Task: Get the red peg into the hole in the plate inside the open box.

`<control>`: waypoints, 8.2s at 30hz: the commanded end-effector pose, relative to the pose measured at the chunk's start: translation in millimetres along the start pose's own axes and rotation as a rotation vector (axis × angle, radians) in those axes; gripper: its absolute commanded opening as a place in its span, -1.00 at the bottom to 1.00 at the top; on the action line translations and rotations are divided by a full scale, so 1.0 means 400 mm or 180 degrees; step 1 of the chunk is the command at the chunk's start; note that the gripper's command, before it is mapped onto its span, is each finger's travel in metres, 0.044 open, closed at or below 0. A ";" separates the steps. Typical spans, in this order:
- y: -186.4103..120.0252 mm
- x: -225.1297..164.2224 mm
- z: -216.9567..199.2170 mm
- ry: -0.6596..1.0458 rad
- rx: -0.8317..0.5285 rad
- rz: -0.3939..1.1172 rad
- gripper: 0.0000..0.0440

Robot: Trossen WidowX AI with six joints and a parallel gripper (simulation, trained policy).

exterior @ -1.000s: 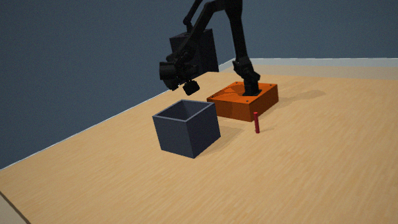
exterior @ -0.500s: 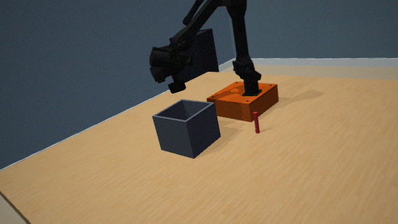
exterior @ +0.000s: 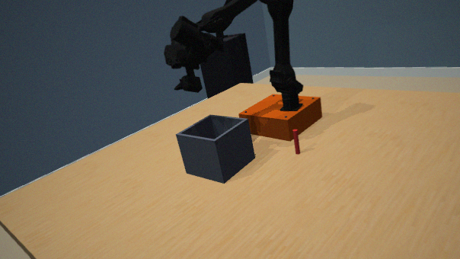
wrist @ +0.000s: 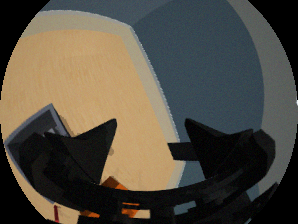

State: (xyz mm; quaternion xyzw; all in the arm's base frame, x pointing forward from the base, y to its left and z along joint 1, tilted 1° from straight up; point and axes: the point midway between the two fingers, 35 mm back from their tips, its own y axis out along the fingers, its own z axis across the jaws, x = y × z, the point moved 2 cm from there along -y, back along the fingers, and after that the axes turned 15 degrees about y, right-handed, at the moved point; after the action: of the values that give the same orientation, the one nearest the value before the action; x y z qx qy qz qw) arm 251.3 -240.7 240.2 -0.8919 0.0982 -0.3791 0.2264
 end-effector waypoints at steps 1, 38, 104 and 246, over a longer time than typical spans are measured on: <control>-0.057 0.044 0.024 0.0227 0.0312 -0.0194 1.00; -0.504 -0.081 0.248 0.1969 0.2908 0.1000 1.00; -0.471 -0.685 0.430 0.2235 0.0805 0.3169 0.91; -0.088 -0.252 0.390 0.2970 0.1391 0.2958 -1.00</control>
State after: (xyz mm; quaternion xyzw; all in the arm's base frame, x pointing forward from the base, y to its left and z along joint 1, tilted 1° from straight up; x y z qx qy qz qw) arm 292.4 -119.9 104.1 -0.4357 0.4780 -0.6000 0.4708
